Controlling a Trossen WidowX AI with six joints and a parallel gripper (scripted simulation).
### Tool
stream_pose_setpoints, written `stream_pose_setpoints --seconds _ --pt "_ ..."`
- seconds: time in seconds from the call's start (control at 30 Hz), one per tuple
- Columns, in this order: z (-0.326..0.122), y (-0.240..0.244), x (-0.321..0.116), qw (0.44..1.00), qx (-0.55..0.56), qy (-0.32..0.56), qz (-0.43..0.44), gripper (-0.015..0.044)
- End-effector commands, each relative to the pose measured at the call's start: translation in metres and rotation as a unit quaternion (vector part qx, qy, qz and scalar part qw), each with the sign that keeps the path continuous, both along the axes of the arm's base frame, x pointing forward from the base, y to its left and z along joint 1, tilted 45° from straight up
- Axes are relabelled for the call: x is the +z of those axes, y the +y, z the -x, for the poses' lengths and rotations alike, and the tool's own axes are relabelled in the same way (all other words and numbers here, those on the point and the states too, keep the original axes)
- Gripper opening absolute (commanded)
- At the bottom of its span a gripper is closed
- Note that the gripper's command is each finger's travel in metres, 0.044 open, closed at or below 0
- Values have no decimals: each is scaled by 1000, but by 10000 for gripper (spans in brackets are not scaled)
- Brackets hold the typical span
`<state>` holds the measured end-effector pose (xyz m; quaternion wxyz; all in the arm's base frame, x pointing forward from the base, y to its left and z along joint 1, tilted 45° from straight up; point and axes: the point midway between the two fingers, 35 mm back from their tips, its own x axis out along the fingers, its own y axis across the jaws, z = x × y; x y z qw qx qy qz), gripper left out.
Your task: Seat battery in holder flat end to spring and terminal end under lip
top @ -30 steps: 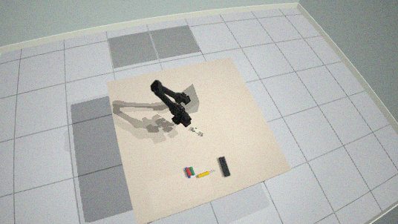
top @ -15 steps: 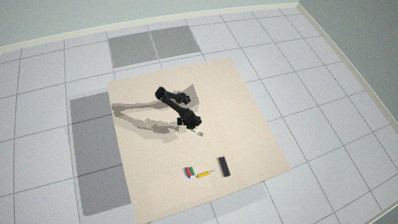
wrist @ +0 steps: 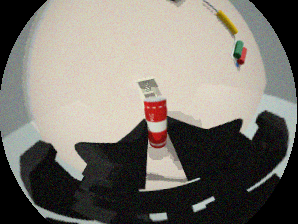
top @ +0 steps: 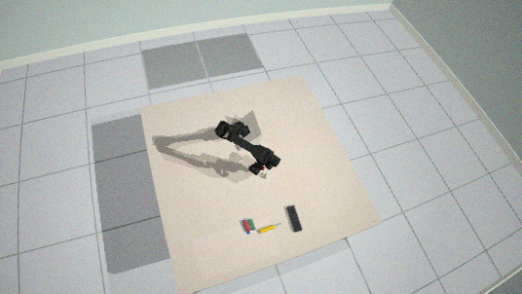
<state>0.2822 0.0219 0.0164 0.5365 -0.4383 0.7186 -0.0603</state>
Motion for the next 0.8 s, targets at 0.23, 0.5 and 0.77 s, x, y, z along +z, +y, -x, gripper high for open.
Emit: stream_pose_setpoints --seconds 0.23,0.5,0.77 --pt "-5 4 -7 999 28 36 3 87" --pt "-2 -12 -20 996 -12 73 42 87" --pt "1 -26 -30 991 -44 103 72 87"
